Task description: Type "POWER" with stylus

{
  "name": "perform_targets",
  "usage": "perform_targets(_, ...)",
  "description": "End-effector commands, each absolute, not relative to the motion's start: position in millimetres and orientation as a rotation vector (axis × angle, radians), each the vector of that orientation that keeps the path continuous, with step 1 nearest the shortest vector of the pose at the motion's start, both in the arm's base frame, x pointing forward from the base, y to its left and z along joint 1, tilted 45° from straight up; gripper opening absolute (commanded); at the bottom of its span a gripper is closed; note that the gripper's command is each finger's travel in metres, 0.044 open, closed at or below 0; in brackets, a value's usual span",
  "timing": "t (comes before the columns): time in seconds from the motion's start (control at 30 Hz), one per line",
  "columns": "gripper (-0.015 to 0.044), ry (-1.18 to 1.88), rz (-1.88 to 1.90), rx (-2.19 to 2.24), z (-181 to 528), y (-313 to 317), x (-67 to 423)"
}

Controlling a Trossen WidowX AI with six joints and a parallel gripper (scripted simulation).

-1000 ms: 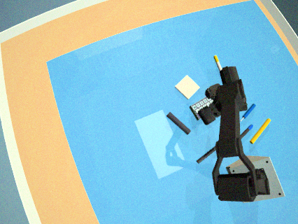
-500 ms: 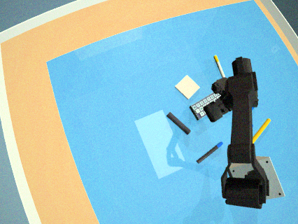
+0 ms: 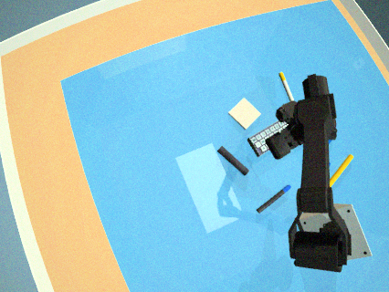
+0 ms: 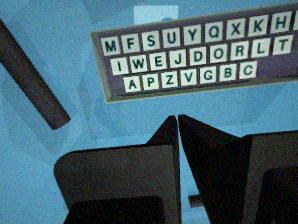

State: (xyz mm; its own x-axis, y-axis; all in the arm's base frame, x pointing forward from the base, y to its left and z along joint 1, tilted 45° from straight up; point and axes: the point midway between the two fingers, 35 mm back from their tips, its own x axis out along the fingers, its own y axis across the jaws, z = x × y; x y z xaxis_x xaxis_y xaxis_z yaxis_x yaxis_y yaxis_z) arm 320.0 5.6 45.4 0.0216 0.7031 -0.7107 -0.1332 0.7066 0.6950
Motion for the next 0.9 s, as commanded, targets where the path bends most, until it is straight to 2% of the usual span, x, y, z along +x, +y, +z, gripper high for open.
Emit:
perform_targets(0.0,0.0000,1.411,0.693,0.510,45,6,320)
perform_targets(0.17,0.0000,1.410,0.693,0.510,45,6,320)
perform_targets(0.37,0.0150,1.516,0.607,0.657,23,-13,320)
perform_targets(0.6,0.0150,1.785,0.357,1.083,-41,-59,303)
perform_targets(0.87,0.0150,2.051,0.080,1.575,-112,-94,261)
